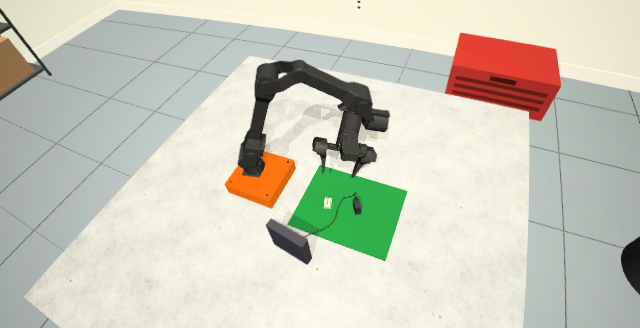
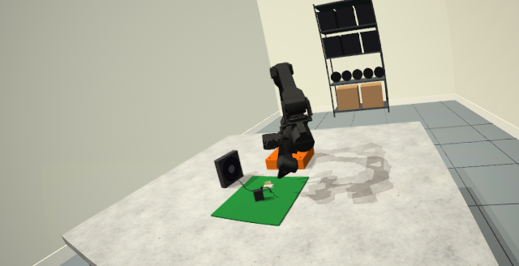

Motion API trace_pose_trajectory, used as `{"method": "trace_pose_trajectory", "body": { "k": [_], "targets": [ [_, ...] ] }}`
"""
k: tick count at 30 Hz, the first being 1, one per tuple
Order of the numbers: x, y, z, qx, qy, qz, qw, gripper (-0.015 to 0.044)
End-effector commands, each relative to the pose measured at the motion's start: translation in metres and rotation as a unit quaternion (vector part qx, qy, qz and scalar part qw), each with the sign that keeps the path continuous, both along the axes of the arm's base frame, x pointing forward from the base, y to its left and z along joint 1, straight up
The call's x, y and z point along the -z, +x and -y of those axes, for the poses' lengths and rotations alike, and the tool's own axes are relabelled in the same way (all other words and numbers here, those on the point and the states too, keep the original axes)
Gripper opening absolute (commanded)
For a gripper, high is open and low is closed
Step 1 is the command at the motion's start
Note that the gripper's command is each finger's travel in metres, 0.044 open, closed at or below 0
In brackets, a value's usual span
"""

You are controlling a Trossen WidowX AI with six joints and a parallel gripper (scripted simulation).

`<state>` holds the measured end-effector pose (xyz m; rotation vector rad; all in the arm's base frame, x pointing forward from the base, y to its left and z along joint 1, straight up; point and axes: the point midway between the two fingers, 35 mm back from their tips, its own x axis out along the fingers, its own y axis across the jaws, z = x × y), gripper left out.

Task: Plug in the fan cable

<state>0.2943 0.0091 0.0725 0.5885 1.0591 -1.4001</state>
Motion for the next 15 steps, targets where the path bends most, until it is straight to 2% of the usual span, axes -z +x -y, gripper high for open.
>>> {"method": "trace_pose_trajectory", "body": {
  "k": [1,15],
  "targets": [
    [-0.005,0.004,0.000,-0.006,0.053,0.003,0.999,0.0440],
    [-0.032,0.020,-0.003,-0.056,0.206,0.040,0.976,0.0440]
  ]
}}
